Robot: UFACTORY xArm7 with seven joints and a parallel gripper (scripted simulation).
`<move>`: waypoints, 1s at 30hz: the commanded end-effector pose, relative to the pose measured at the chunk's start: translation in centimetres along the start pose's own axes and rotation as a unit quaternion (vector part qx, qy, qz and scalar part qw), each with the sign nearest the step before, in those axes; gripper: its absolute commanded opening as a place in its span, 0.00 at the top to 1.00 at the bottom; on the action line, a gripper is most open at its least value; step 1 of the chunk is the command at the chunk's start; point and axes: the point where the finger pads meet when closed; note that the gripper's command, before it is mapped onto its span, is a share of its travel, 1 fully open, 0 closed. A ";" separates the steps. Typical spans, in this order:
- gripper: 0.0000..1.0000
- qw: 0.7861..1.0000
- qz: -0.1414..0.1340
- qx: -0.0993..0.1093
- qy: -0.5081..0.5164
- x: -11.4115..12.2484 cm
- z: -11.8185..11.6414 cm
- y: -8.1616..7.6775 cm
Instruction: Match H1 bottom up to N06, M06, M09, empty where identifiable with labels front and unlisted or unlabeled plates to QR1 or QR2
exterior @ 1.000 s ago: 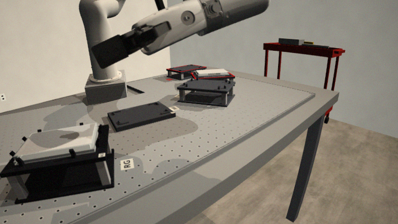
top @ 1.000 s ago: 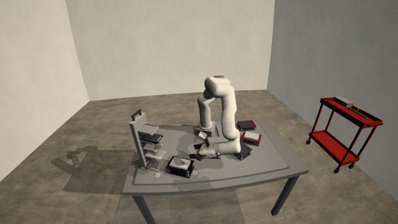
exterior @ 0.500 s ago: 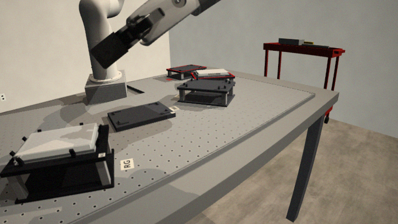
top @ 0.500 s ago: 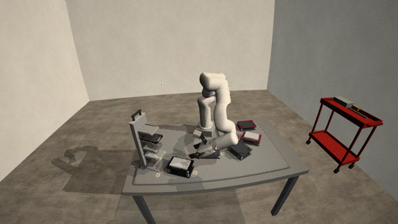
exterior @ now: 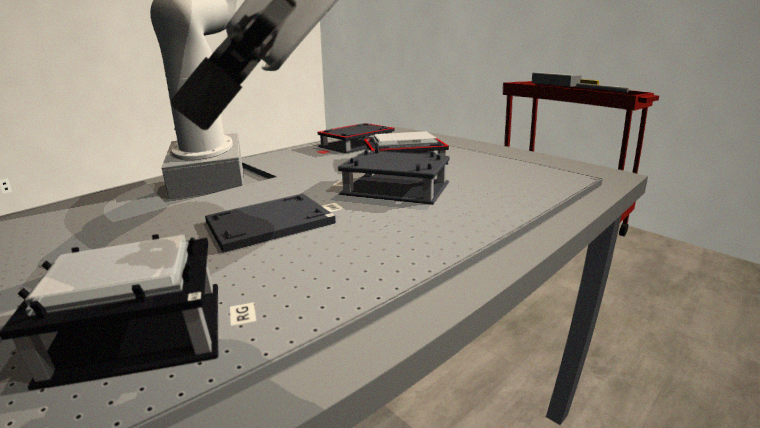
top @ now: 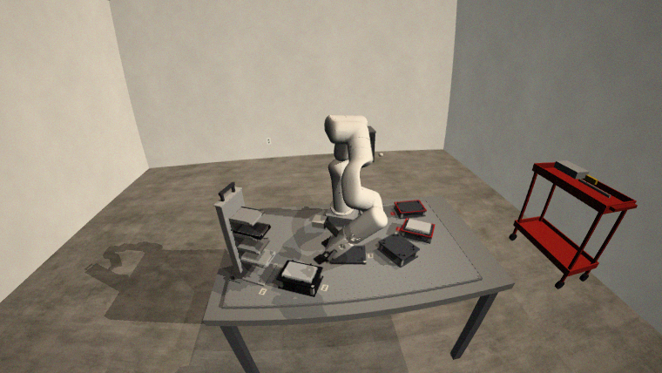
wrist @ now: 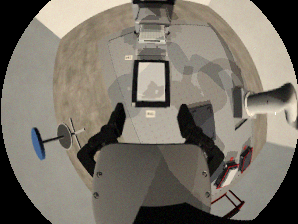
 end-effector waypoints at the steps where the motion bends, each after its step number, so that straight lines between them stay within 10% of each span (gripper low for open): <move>1: 0.00 0.999 -0.038 0.008 0.000 0.0 -0.1 -0.1; 30: 0.00 0.970 -0.237 0.058 0.000 0.0 -0.1 -0.1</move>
Point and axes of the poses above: the point where the finger pads meet when closed, its own y axis out along the fingers, its own z axis across the jaws, x = y × z, and after that the axes turned 14 degrees about y, right-handed
